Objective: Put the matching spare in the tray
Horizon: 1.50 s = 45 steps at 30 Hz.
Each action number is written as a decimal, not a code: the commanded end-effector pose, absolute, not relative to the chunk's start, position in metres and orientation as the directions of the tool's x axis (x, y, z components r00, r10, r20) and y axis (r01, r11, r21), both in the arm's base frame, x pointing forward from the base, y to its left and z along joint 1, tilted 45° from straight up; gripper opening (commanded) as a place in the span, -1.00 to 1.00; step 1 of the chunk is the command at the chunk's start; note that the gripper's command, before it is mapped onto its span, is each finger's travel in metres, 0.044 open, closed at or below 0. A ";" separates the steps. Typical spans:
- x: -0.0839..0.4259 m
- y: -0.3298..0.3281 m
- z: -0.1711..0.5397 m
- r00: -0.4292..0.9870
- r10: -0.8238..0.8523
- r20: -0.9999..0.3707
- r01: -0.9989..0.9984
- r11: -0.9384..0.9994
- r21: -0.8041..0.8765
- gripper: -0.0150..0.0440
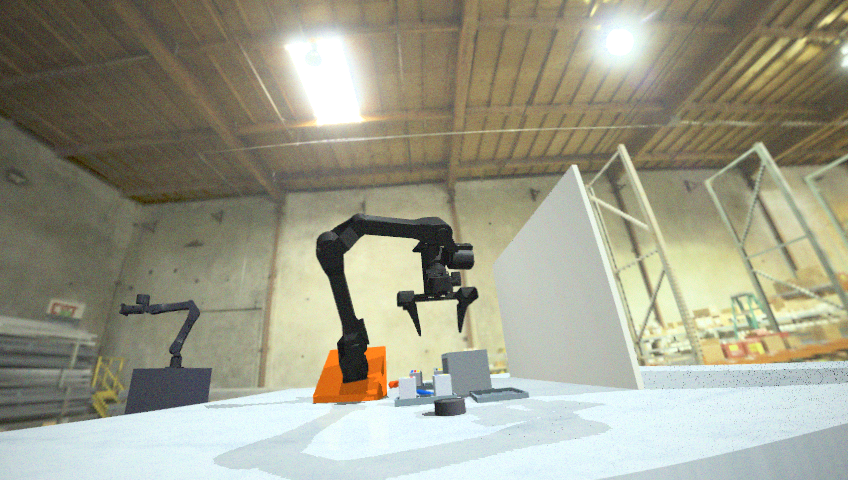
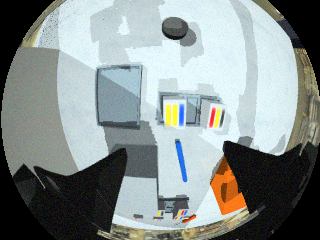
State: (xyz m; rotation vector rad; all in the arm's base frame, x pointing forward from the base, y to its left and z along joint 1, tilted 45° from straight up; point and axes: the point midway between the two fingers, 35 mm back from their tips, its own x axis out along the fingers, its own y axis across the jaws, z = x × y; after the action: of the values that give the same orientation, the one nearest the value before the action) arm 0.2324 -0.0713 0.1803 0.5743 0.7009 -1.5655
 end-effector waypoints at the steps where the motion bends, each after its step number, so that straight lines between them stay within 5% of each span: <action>1: 0.227 -0.072 0.181 -0.117 -0.698 -0.706 0.993 -0.077 -0.088 1.00; 7: 0.223 -0.099 0.160 -0.116 -0.698 -0.706 0.993 -0.077 -0.087 0.53; 45: 0.220 -0.135 0.124 -0.114 -0.696 -0.709 0.994 -0.076 -0.084 0.53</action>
State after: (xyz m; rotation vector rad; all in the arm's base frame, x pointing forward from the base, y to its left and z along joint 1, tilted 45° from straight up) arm 0.2215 -0.1305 0.1278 0.5984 0.6689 -1.5834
